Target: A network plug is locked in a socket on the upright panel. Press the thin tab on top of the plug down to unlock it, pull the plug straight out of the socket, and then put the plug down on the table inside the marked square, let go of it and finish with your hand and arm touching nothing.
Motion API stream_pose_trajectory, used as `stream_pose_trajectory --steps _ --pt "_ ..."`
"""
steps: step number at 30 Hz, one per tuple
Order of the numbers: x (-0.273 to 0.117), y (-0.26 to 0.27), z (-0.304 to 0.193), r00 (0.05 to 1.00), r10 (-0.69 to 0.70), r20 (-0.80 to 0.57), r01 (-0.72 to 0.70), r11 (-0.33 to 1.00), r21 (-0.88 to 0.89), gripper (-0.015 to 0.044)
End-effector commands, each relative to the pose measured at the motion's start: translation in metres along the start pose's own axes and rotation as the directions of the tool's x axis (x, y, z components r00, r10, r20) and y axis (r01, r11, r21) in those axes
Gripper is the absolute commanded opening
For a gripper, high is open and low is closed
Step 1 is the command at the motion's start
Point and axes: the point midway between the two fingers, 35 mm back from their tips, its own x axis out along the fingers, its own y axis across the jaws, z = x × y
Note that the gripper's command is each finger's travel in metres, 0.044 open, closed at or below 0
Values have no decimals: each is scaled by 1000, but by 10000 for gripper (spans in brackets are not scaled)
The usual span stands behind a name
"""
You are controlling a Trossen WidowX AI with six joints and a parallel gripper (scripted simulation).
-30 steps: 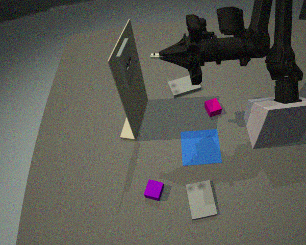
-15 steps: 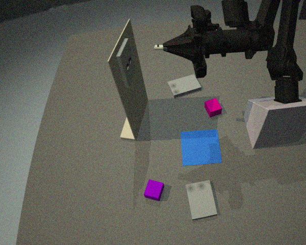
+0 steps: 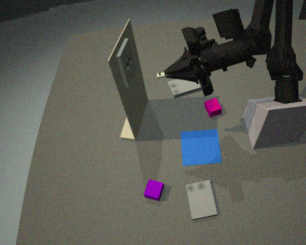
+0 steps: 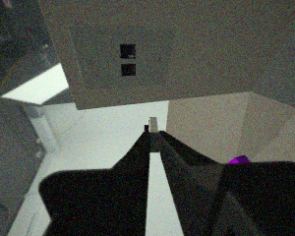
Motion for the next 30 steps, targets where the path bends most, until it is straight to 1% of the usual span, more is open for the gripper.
stream_pose_trajectory --steps 1,15,30 --pt "4 -14 -8 998 -64 -12 64 998 8 0" --pt "8 -72 -35 952 -303 -47 303 953 6 0" --pt "-4 -134 -55 847 -530 -37 529 848 -21 0"
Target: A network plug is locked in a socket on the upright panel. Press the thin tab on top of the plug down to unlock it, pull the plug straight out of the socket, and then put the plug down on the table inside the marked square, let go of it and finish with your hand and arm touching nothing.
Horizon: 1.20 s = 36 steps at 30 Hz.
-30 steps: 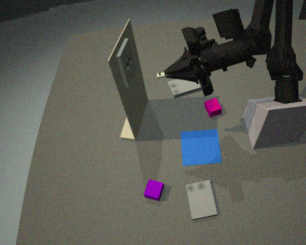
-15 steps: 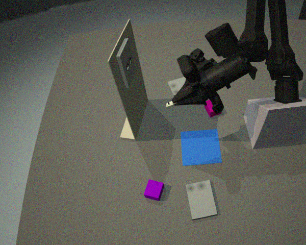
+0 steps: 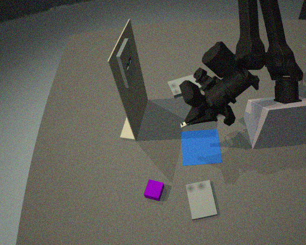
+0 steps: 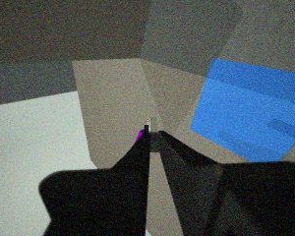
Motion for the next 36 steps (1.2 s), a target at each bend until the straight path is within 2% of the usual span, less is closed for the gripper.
stream_pose_trajectory --steps 1,12,36 --pt "4 -13 -3 998 -58 11 58 998 -2 0" --pt "10 -55 -11 975 -215 46 217 976 -22 0" --pt "23 -66 -12 974 -221 43 222 975 -21 0"
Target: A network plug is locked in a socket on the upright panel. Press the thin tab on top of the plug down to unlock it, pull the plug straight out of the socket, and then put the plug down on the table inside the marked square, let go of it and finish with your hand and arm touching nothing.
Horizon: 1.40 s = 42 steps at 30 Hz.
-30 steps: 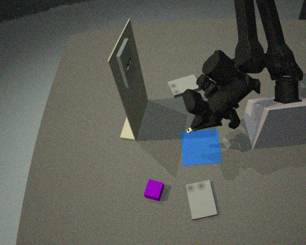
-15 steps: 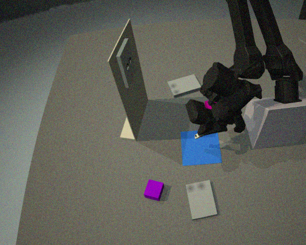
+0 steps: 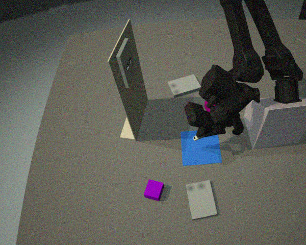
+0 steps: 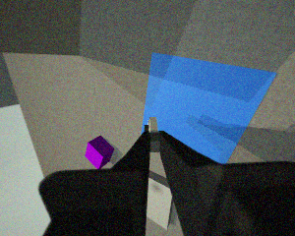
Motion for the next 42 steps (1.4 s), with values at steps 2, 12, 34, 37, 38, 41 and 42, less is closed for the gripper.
stream_pose_trajectory --steps 2,12,34,37,38,41,42 --pt "3 -4 -2 1000 -6 -7 6 1000 -12 0" --pt "9 -8 -2 1000 -7 -8 7 1000 -12 0" --pt "22 -17 -2 1000 -7 -7 7 1000 -12 0" --pt "23 -19 -2 1000 -7 -7 7 1000 -12 0" --pt "24 -19 -1 1000 -7 -7 7 1000 -12 0" --pt "25 -21 -1 1000 -7 -6 7 1000 -13 0" --pt "26 -21 -1 1000 -7 -6 6 1000 -13 0"
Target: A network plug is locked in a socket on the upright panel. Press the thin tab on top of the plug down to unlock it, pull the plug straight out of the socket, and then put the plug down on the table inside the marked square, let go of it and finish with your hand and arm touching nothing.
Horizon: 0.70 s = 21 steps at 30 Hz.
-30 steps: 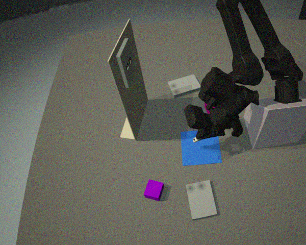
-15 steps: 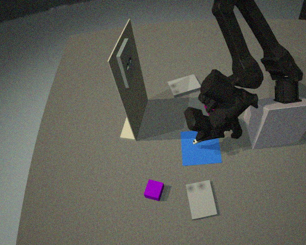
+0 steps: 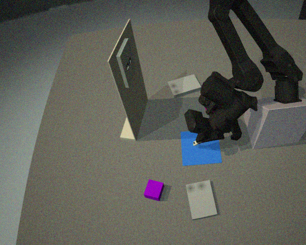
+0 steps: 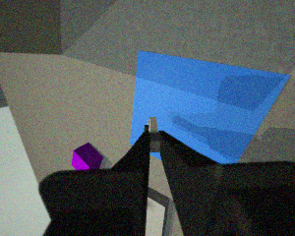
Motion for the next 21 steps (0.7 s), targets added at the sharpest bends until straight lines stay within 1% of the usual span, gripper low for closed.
stream_pose_trajectory --steps 1,21 --pt "2 -4 -2 1000 -5 -7 5 1000 -12 0" --pt "11 -14 0 1000 -3 -3 3 1000 -14 0"
